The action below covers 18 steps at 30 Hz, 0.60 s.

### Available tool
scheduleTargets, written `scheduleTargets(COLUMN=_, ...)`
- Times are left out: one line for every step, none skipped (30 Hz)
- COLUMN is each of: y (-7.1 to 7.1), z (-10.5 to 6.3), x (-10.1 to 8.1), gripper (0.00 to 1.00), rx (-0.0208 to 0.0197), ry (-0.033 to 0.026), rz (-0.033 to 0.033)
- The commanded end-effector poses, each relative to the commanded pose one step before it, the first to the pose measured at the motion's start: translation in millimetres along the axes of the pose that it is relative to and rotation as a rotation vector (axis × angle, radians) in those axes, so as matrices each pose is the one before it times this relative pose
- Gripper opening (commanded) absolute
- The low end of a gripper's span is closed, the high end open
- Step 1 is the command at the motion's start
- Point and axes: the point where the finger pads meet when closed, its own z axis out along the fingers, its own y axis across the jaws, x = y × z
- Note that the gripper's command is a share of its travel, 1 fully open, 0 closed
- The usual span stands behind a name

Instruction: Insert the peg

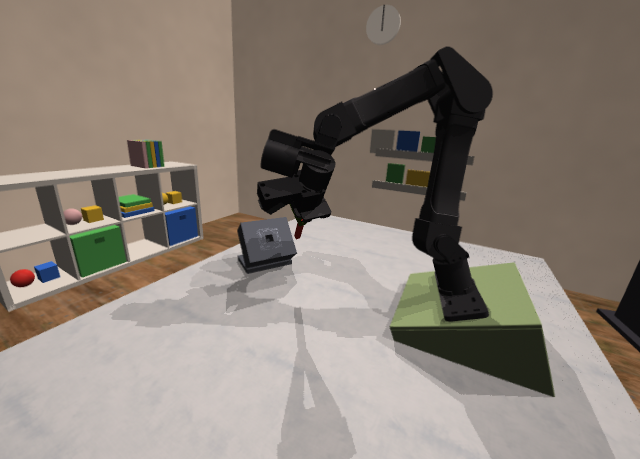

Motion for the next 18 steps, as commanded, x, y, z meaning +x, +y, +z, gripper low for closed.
scheduleTargets(y=-2.74, z=-5.59, x=0.37, gripper=0.0, rx=0.04127, ry=-0.01413, rz=0.02783)
scheduleTargets(y=0.0, z=0.0, x=0.0, gripper=0.0, rx=0.0, ry=0.0, rz=0.0)
scheduleTargets(y=0.0, z=0.0, x=0.0, gripper=0.0, rx=0.0, ry=0.0, rz=0.0)
scheduleTargets(y=2.33, z=1.03, x=-1.78, gripper=0.0, rx=-0.00011, ry=0.00324, rz=-0.00947)
scheduleTargets(y=-0.18, z=-1.08, x=-0.93, gripper=0.0, rx=0.0046, ry=-0.00362, rz=0.00063)
scheduleTargets(y=-0.65, z=-1.46, x=-0.76, gripper=0.0, rx=0.00543, ry=-0.00489, rz=0.00255)
scheduleTargets(y=-0.65, z=-1.47, x=-0.76, gripper=0.0, rx=0.00539, ry=-0.00491, rz=0.00262)
scheduleTargets(y=-0.65, z=-1.46, x=-0.75, gripper=0.0, rx=0.00534, ry=-0.00491, rz=0.00265)
scheduleTargets(y=-0.44, z=-1.29, x=-0.83, gripper=0.0, rx=0.00493, ry=-0.00437, rz=0.00183)
scheduleTargets(y=-0.04, z=-0.97, x=-0.97, gripper=0.0, rx=0.00421, ry=-0.00334, rz=0.00024)
scheduleTargets(y=-0.04, z=-0.97, x=-0.96, gripper=0.0, rx=0.0042, ry=-0.00336, rz=0.00027)
scheduleTargets(y=-0.05, z=-0.98, x=-0.96, gripper=0.0, rx=0.00419, ry=-0.00338, rz=0.00031)
scheduleTargets(y=-0.05, z=-0.98, x=-0.96, gripper=0.0, rx=0.00418, ry=-0.0034, rz=0.00034)
scheduleTargets(y=-0.05, z=-0.99, x=-0.96, gripper=0.0, rx=0.00417, ry=-0.00341, rz=0.00037)
scheduleTargets(y=-0.05, z=-0.99, x=-0.96, gripper=0.0, rx=0.00416, ry=-0.00343, rz=0.0004)
scheduleTargets(y=-0.05, z=-0.99, x=-0.96, gripper=0.0, rx=0.00415, ry=-0.00345, rz=0.00044)
scheduleTargets(y=-0.06, z=-1.0, x=-0.96, gripper=0.0, rx=0.00414, ry=-0.00347, rz=0.00047)
scheduleTargets(y=1.12, z=-0.15, x=-1.37, gripper=0.0, rx=0.00233, ry=-0.00065, rz=-0.00433)
